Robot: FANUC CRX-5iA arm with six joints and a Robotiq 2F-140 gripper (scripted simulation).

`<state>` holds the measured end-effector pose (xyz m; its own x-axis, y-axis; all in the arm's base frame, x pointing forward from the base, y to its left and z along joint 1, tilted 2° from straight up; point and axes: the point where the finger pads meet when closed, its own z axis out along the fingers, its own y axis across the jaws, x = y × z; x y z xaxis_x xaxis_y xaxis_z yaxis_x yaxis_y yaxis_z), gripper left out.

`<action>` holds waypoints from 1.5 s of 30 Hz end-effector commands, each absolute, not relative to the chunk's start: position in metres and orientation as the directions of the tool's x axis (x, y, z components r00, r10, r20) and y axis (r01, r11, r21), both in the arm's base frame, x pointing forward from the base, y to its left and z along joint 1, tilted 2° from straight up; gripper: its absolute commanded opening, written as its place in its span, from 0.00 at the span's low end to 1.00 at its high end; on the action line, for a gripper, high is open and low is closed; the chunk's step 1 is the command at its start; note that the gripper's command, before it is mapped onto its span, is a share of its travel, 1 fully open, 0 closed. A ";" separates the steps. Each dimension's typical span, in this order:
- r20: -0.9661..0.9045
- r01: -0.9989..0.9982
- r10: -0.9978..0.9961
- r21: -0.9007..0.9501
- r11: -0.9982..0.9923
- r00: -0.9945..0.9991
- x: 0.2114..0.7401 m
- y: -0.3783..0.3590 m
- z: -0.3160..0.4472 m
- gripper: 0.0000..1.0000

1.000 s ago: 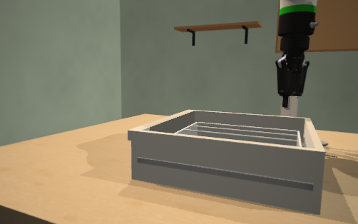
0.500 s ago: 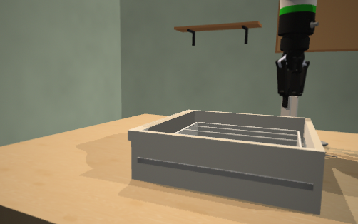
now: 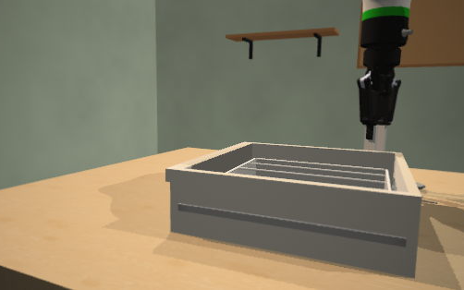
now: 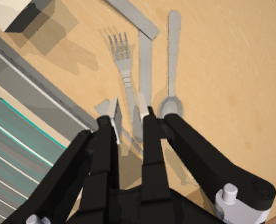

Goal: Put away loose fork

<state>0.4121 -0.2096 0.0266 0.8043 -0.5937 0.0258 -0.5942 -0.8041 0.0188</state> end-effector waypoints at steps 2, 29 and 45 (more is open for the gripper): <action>0.026 -0.594 -0.594 0.019 -0.804 0.804 0.412 -0.210 0.025 0.17; 0.026 -0.594 -0.594 0.019 -0.804 0.804 0.413 -0.211 -0.006 0.17; 0.026 -0.594 -0.594 0.019 -0.804 0.804 0.413 -0.211 -0.017 0.17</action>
<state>0.4127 -0.2110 -0.0167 0.8042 -0.5937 0.0258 -0.5942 -0.8041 0.0187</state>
